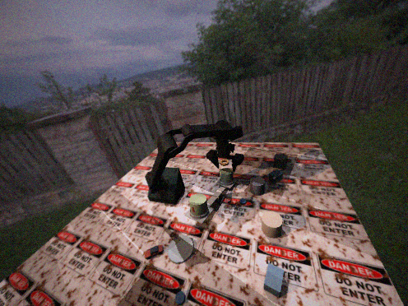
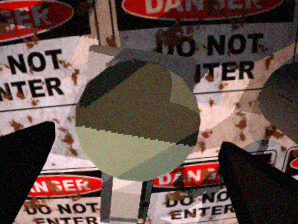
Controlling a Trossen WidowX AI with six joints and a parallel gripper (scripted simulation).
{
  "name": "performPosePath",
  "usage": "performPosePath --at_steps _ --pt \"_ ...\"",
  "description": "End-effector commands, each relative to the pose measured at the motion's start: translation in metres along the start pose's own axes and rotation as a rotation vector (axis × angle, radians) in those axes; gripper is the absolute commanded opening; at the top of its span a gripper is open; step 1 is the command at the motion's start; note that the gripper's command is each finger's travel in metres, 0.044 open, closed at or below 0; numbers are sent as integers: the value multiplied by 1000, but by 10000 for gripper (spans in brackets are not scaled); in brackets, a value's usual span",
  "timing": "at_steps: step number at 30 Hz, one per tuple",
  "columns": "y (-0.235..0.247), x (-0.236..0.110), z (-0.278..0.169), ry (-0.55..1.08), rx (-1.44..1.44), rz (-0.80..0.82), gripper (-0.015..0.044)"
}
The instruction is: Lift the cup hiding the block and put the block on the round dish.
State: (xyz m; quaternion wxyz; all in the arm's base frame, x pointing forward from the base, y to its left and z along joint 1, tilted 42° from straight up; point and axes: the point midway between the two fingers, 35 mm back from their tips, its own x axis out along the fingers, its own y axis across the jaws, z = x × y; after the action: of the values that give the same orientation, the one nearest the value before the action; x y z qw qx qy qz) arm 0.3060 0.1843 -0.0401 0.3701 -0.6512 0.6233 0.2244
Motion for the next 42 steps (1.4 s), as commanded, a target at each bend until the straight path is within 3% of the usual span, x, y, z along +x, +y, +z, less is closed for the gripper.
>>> performPosePath --at_steps 1,31,34,42 --pt "1 9 -1 10 -8 0 440" --pt "1 54 -3 12 -8 -1 440" --pt "1 54 -3 12 -8 -1 361" --pt "1 54 -3 12 -8 -1 308"
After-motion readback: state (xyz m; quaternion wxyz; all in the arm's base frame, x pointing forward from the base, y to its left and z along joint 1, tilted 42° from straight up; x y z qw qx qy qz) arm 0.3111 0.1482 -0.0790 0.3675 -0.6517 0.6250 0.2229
